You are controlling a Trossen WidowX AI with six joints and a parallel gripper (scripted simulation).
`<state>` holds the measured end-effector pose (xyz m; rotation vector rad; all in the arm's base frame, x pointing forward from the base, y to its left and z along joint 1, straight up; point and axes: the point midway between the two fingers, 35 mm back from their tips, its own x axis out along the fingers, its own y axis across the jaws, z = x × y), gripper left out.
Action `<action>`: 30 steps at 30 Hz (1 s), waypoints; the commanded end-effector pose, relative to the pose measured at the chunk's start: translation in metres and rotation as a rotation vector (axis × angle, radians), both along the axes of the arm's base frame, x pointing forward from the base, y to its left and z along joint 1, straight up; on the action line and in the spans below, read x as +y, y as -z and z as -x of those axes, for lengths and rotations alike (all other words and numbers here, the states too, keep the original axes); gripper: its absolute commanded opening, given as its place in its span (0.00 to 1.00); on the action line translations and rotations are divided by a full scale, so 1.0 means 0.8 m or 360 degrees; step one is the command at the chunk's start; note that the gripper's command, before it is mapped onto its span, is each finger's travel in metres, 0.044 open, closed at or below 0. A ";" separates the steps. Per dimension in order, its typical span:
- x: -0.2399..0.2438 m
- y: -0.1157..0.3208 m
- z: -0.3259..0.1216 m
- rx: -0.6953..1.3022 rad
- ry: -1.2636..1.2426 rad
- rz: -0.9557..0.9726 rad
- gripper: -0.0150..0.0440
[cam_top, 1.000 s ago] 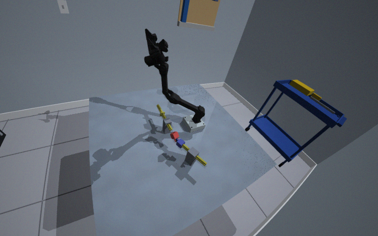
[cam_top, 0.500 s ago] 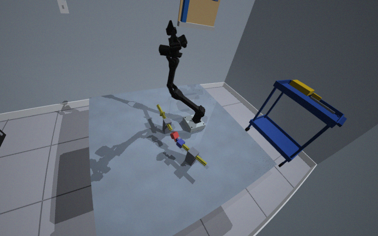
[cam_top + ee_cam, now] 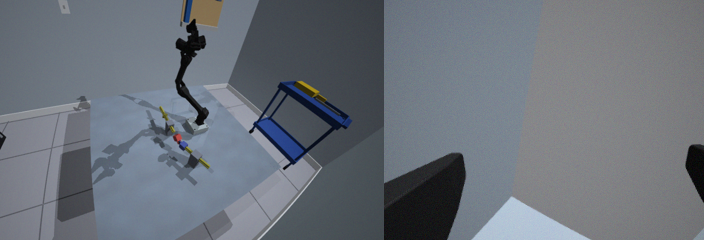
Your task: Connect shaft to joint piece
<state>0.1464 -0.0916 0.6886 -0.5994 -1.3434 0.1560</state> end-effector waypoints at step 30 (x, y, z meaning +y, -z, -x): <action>0.212 0.042 0.130 -0.0012 -0.0025 0.0717 1.00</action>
